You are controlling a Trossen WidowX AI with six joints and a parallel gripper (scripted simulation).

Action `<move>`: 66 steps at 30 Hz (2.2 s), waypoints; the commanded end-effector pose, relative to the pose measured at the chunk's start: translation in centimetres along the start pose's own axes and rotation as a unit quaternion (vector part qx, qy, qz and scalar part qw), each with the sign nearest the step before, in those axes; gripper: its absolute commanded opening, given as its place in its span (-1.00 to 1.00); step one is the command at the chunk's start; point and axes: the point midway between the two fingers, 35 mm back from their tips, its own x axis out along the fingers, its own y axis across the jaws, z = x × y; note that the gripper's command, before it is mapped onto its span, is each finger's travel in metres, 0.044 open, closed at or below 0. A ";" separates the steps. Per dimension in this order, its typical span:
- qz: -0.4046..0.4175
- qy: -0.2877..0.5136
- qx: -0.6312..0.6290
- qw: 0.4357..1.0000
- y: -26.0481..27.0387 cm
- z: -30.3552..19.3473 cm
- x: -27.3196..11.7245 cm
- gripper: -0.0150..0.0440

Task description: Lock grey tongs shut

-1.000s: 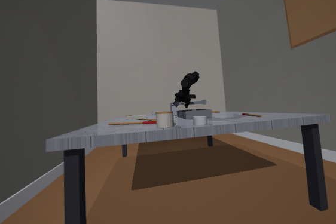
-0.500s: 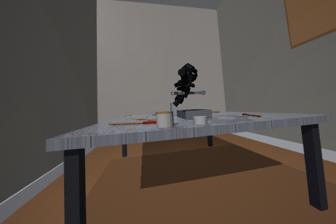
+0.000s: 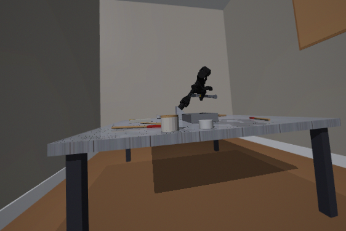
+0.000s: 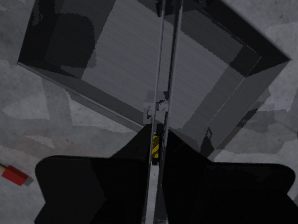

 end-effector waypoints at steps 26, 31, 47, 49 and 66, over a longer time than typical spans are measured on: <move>0.007 0.001 -0.239 0.971 -1.6 -20.5 -0.6 -1.00; 0.012 0.008 -0.281 0.960 -3.1 -23.8 -1.0 -1.00; -0.014 0.010 -0.340 0.940 -6.0 -28.3 -0.1 -1.00; -0.022 0.008 -0.346 0.938 -6.4 -28.8 0.2 -1.00; -0.071 -0.014 -0.399 0.914 -9.8 -32.6 2.2 -1.00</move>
